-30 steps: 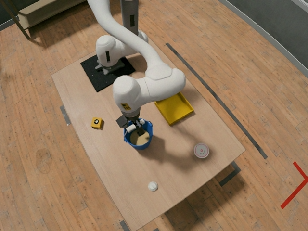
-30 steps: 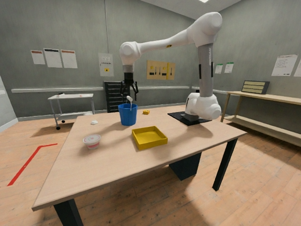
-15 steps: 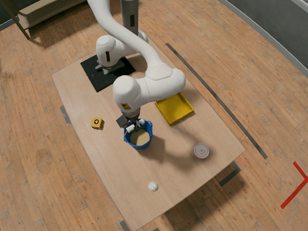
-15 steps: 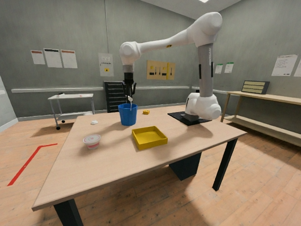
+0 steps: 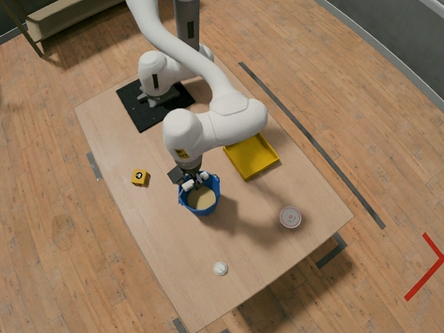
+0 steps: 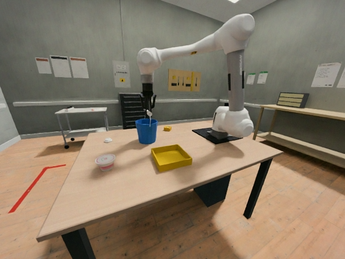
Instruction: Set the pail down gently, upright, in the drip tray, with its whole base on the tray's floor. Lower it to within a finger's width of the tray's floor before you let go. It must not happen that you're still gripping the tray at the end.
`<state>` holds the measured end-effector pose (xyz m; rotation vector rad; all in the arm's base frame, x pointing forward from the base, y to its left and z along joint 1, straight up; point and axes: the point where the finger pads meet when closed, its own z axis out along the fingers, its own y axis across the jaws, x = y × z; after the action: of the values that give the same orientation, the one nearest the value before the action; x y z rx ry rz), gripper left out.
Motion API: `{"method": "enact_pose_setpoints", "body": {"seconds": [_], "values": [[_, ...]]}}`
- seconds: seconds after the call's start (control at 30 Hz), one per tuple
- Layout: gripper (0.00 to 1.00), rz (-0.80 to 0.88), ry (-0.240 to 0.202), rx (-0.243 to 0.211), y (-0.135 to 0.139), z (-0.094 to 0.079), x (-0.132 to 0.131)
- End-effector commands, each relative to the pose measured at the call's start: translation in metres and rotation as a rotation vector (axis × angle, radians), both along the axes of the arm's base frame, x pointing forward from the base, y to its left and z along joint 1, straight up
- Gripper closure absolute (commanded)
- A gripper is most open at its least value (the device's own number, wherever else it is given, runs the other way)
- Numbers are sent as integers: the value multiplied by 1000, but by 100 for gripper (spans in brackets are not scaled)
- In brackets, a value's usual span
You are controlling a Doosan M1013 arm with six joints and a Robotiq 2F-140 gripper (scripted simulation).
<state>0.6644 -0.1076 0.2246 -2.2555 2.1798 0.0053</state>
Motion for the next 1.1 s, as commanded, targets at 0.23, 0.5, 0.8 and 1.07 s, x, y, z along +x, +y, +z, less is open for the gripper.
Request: {"method": "enact_pose_setpoints", "body": {"seconds": [0.23, 0.5, 0.8, 1.07], "values": [[90, 0, -1, 0, 0, 2, 0], [90, 0, -1, 0, 0, 5, 0], [90, 0, -1, 0, 0, 13, 0], [90, 0, -1, 0, 0, 21, 0]]}}
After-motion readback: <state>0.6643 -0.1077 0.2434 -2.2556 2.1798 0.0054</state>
